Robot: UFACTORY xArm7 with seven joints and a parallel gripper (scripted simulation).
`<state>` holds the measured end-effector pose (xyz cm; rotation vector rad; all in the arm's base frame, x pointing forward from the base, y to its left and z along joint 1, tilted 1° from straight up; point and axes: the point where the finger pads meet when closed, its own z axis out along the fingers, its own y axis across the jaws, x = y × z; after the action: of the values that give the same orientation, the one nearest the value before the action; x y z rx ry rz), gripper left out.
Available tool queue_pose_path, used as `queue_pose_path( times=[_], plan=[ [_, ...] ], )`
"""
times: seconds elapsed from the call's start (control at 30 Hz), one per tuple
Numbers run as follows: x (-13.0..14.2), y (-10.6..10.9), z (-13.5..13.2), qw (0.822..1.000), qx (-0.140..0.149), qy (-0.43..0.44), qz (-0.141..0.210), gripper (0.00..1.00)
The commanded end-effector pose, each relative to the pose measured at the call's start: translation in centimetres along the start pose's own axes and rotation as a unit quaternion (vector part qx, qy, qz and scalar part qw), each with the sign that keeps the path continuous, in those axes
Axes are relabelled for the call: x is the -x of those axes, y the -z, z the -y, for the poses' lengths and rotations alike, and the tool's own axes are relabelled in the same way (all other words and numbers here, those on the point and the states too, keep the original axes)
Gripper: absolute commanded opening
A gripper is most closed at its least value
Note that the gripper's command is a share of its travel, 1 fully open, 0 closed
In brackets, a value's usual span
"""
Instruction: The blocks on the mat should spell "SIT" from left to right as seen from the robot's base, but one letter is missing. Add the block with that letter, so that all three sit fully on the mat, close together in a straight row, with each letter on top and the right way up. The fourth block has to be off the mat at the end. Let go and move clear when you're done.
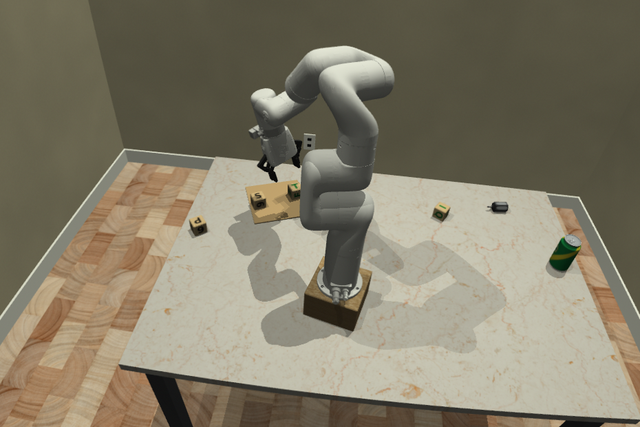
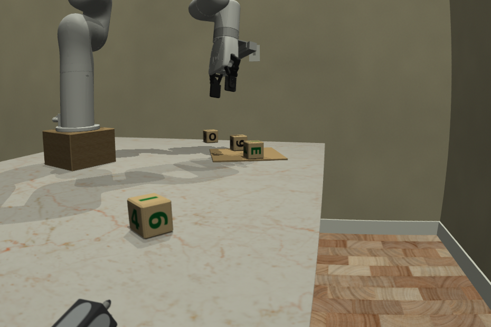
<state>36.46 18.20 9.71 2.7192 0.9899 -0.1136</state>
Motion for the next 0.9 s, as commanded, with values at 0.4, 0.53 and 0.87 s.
queue_pose_path(
  times=[0.4,0.53,0.87],
  plan=[
    [-3.6,2.0,22.8,0.991,-0.079,0.064,-0.088,1.00],
    [-3.3,2.2,24.3,0.990,-0.087,0.068,-0.092,1.00],
    [-3.3,2.2,24.3,0.990,-0.087,0.068,-0.092,1.00]
  ],
)
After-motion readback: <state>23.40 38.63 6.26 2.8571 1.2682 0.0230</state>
